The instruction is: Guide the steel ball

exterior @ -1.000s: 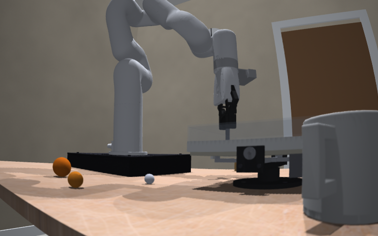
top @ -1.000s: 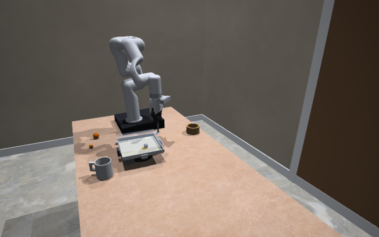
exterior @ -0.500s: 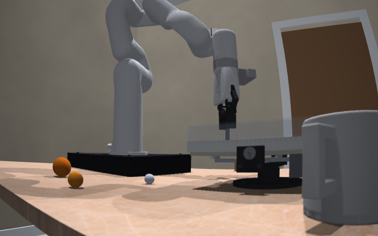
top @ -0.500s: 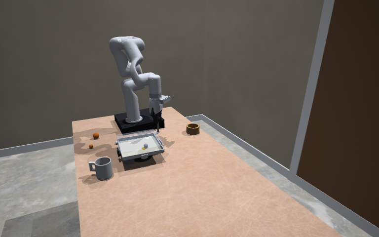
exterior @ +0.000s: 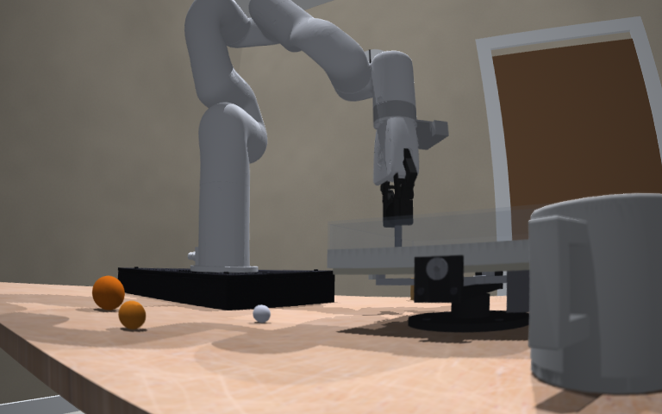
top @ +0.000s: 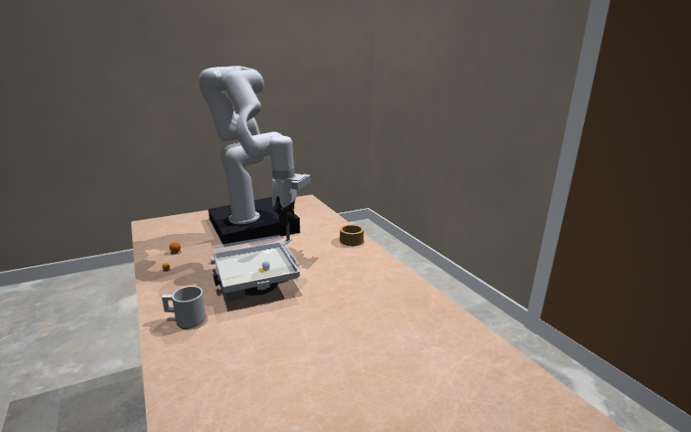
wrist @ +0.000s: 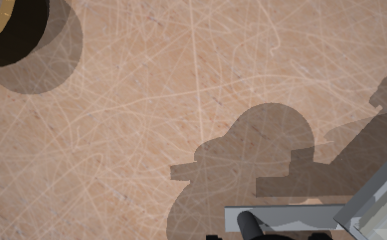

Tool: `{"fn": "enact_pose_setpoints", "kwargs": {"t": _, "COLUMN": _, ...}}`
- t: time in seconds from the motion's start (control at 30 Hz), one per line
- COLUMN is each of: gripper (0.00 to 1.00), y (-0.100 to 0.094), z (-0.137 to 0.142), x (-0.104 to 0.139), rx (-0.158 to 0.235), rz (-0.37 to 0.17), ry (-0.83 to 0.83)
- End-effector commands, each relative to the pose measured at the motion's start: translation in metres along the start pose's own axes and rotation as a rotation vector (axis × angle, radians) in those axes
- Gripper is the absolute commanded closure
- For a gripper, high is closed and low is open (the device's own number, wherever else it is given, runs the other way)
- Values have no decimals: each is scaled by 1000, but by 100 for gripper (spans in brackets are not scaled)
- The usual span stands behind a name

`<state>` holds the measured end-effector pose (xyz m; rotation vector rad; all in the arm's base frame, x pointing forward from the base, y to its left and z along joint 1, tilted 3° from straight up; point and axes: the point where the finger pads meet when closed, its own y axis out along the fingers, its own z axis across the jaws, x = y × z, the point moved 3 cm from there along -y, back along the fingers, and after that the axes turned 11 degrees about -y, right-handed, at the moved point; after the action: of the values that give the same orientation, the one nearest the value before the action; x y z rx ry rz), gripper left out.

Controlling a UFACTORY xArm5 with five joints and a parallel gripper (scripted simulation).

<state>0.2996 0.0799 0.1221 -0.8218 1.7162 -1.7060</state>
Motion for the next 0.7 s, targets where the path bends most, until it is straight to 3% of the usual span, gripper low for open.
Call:
{"fn": "enact_pose_setpoints", "kwargs": {"t": 0.0, "gripper": 100, "y": -1, "z": 1, "x": -1, "rx": 3, "rz": 3, "ry": 1}}
{"fn": "enact_pose_setpoints", "kwargs": {"t": 0.67, "gripper": 100, "y": 0, "z": 1, "x": -2, "rx": 2, "rz": 2, "ry": -2}}
